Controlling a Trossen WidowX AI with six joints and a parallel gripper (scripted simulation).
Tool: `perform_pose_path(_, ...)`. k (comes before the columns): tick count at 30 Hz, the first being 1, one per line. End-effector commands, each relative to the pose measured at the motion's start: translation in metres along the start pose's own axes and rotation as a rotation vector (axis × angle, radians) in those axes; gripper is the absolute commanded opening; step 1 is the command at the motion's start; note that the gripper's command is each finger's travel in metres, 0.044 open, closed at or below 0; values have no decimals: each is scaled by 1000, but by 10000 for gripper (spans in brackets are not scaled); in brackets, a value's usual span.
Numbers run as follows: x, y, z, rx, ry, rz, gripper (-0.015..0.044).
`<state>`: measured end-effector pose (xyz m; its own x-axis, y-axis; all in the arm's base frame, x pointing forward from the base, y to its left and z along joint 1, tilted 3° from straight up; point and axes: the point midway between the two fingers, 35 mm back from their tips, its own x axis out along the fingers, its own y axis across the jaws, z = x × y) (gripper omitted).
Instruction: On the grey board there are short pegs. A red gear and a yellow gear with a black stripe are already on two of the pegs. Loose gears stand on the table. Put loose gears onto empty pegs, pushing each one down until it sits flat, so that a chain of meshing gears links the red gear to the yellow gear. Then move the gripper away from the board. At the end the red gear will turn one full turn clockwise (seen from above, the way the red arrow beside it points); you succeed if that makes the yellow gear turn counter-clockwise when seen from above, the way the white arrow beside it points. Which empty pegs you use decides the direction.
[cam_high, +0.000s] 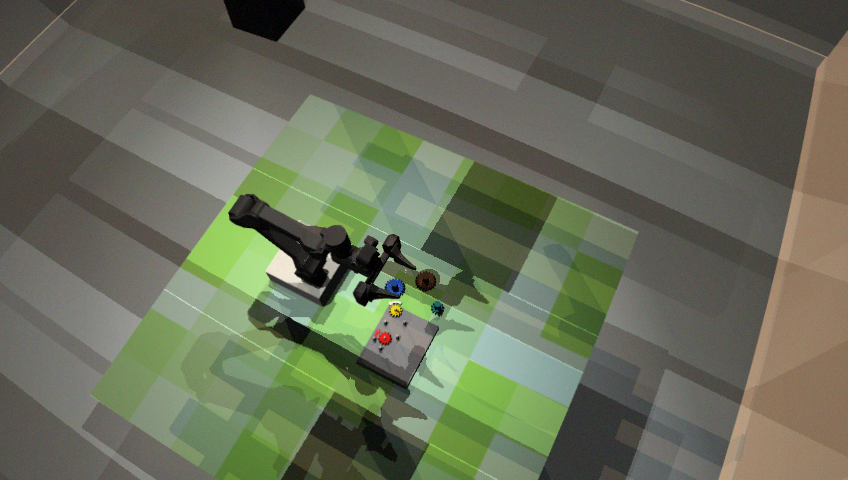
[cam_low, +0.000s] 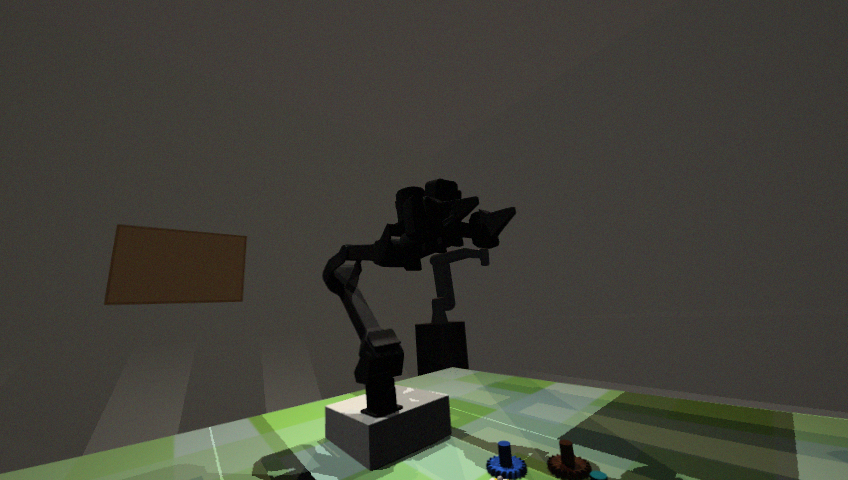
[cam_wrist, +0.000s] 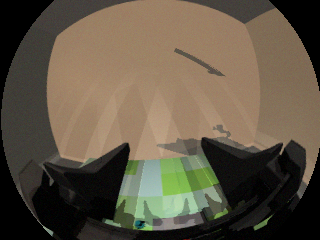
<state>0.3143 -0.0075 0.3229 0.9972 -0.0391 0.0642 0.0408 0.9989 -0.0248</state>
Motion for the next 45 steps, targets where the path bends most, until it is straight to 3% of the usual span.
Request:
perform_pose_path(1,2,1,-1,1,10,2,426)
perform_pose_path(9,57,29,-78,22,454,72,440)
perform_pose_path(15,77,56,-149,14,821,111,440)
perform_pose_path(21,75,81,-221,-18,1187,128,440)
perform_pose_path(28,47,105,-294,-89,1601,117,440)
perform_pose_path(45,38,110,-315,-97,1639,114,440)
